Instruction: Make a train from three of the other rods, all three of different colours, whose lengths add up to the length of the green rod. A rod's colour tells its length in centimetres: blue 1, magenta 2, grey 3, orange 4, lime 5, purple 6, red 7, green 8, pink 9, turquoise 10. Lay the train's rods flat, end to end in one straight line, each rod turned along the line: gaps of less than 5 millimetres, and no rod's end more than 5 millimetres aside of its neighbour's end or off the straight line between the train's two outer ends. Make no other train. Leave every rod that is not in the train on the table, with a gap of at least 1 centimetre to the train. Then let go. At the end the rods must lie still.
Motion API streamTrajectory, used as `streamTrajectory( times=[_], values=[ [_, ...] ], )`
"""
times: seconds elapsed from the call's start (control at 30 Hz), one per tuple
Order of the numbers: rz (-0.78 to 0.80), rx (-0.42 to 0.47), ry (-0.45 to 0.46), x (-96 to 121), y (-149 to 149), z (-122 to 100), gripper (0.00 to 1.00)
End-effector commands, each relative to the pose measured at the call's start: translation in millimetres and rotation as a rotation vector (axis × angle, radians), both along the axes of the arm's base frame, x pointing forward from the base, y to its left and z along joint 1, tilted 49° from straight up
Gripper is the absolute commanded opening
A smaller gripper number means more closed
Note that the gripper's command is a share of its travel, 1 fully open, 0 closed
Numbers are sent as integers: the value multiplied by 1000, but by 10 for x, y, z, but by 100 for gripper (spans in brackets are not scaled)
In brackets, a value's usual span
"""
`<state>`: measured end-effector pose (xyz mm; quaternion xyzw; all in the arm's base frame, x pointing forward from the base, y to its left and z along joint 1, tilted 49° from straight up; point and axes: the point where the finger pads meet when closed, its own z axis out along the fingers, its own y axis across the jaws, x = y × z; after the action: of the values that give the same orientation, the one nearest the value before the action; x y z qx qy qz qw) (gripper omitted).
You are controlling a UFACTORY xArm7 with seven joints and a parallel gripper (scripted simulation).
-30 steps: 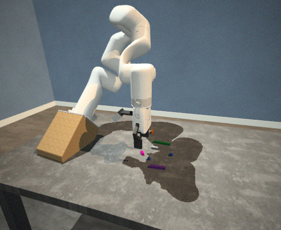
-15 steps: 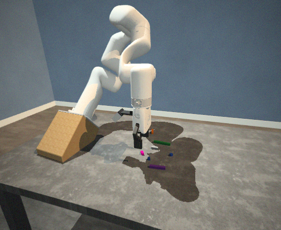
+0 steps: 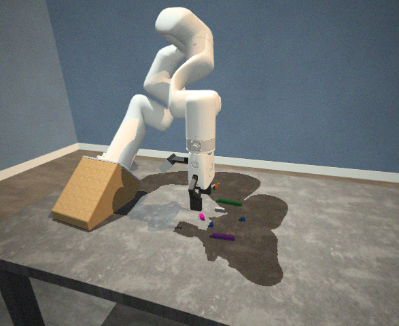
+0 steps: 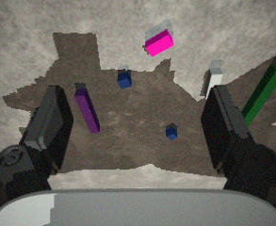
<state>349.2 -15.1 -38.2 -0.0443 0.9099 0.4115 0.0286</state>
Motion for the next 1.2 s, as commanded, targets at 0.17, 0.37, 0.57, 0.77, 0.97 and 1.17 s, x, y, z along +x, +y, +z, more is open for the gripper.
streamTrajectory(
  times=[0.17,0.37,0.57,0.77,0.97,1.17],
  values=[
    [-3,-3,-2,10,-20,2,100],
    [-3,-3,-2,10,-20,2,100],
    [-3,-3,-2,10,-20,2,100],
    [-3,-3,-2,10,-20,2,100],
    [49,-1,-66,18,40,77,100],
    [183,-1,-226,21,186,255,100]
  ],
)
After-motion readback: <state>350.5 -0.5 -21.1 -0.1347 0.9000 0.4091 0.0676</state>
